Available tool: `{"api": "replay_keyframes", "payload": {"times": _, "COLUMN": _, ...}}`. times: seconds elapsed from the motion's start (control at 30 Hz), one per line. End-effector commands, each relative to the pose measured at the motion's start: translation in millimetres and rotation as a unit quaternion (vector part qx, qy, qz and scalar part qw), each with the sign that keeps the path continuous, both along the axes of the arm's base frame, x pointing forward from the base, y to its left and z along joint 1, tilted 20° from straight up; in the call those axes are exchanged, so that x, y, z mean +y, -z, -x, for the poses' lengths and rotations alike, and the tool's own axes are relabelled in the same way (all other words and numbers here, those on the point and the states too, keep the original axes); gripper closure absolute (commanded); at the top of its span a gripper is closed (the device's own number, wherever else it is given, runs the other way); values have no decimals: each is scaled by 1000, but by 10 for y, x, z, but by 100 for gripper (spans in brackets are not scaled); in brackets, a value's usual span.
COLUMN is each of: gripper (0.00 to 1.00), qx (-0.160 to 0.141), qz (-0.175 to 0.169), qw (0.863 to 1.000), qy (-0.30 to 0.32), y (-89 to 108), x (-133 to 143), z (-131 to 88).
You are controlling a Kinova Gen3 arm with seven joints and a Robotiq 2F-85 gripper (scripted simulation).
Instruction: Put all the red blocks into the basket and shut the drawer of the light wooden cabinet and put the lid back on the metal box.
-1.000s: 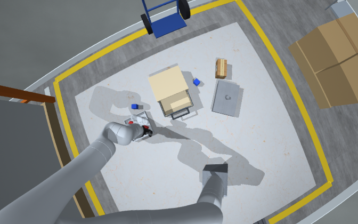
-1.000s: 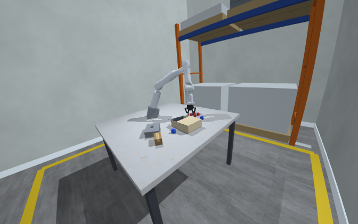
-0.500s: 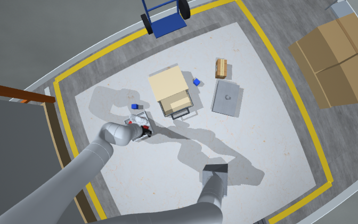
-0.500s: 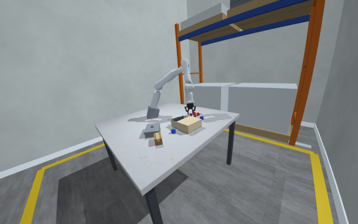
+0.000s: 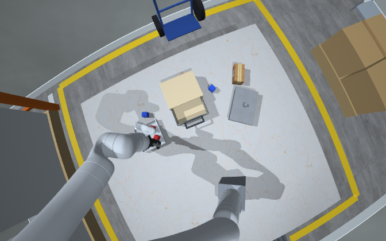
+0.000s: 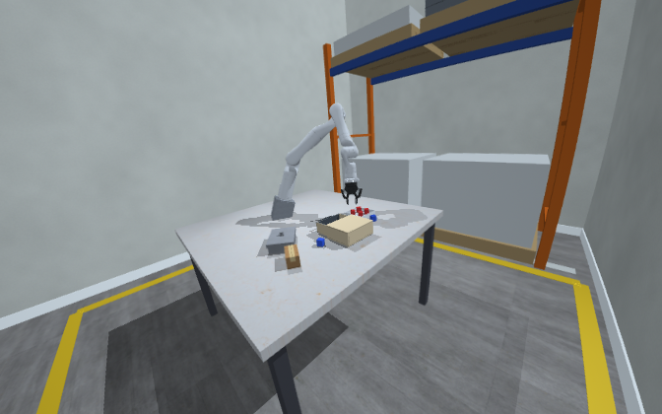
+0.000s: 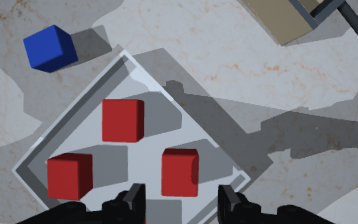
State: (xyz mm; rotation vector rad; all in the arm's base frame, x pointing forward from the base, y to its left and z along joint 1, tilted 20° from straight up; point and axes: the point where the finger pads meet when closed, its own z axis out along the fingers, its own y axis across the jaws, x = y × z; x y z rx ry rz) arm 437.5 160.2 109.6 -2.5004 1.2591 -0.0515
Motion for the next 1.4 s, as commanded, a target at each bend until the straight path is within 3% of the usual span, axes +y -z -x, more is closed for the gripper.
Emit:
{"api": "replay_keyframes", "payload": {"times": 0.0, "gripper": 47, "qx": 0, "qz": 0, "qw": 1000, "qy": 0, "y": -149, "x": -40, "z": 21}}
{"api": "replay_keyframes", "payload": {"times": 0.23, "gripper": 47, "qx": 0, "qz": 0, "qw": 1000, "qy": 0, "y": -458, "x": -133, "z": 81}}
{"api": "replay_keyframes", "payload": {"times": 0.7, "gripper": 47, "qx": 0, "qz": 0, "qw": 1000, "qy": 0, "y": -804, "x": -237, "z": 149}}
{"api": "replay_keyframes", "payload": {"times": 1.2, "gripper": 47, "qx": 0, "qz": 0, "qw": 1000, "qy": 2, "y": -856, "x": -265, "z": 159}}
{"api": "replay_keyframes", "payload": {"times": 1.37, "gripper": 47, "qx": 20, "qz": -6, "qw": 998, "qy": 52, "y": -738, "x": -581, "z": 162}}
